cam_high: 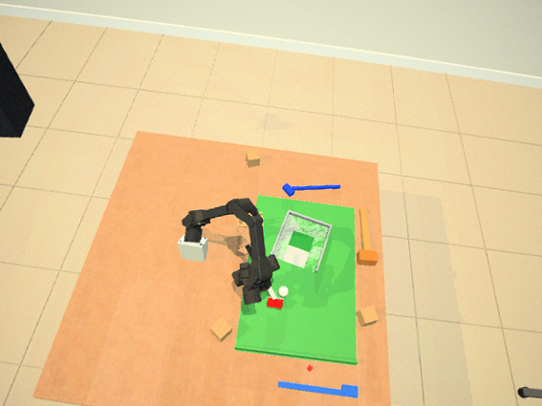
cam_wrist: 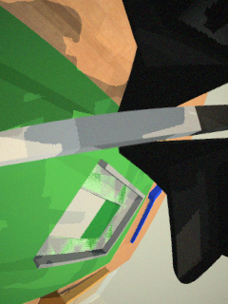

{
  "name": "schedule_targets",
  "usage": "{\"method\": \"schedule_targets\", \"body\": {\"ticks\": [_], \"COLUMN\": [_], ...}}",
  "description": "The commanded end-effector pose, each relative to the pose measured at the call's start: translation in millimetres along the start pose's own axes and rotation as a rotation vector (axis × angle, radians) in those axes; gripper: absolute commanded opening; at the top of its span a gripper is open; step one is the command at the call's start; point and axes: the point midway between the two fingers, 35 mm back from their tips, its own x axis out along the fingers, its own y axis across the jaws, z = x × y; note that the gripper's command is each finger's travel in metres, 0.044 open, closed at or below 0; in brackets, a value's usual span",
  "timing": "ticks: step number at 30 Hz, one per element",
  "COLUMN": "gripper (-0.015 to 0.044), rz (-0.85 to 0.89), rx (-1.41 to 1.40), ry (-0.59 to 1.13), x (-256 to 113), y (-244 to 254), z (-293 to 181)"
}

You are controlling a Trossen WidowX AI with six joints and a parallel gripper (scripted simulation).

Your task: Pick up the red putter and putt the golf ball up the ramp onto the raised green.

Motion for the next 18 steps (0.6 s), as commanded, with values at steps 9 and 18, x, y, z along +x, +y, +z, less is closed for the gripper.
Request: {"method": "schedule_targets", "body": {"ticks": [9,18], "gripper": [0.0,0.0], "rz": [0.004,0.007], "rx": [-0.008,-0.013], "ry": [-0.007,-0.012], "x": [-15,-26], "y": [-11,-19], "z": [16,27]}}
